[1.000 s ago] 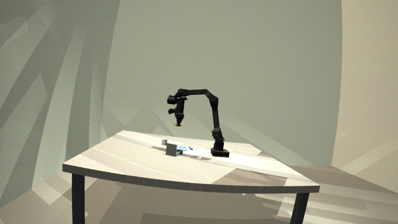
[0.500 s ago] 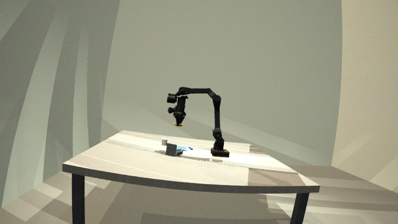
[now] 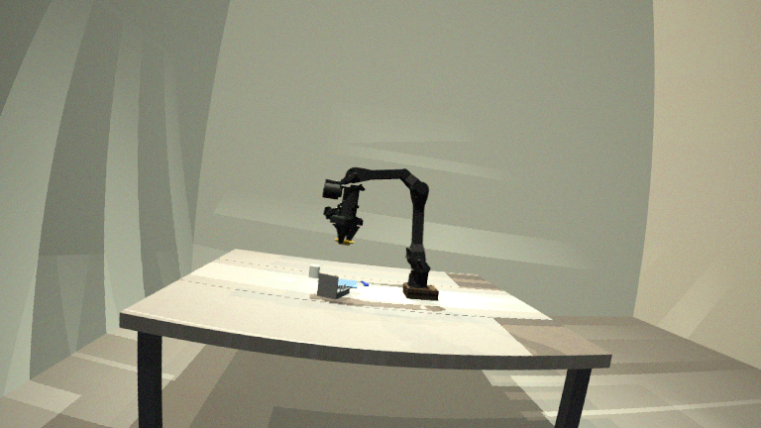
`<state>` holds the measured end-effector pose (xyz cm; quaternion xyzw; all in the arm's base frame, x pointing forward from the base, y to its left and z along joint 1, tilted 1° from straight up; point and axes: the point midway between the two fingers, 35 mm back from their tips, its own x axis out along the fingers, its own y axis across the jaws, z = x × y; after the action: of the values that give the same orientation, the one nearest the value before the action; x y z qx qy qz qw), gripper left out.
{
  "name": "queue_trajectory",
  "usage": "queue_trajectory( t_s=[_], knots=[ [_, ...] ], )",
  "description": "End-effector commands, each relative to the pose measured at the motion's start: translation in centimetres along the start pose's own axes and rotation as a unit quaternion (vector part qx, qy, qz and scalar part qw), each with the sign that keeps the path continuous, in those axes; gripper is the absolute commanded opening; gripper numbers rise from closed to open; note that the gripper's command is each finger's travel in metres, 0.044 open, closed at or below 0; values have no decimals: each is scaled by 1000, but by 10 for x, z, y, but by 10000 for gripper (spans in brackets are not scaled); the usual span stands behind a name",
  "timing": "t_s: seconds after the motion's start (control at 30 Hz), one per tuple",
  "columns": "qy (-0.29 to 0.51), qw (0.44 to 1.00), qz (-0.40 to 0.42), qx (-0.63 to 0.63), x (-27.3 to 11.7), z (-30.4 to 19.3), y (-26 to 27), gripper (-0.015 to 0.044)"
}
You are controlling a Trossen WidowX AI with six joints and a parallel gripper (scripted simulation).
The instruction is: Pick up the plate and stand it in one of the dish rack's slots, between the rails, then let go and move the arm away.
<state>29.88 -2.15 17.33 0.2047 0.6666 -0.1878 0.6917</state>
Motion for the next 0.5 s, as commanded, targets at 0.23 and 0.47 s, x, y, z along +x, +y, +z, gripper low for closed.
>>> queue_trajectory(
  t_s=[0.23, 0.47],
  knots=[
    [-13, 992, 112, -51, 44, 26, 24, 0],
    [-40, 977, 188, -93, 68, 43, 36, 0]
  ],
)
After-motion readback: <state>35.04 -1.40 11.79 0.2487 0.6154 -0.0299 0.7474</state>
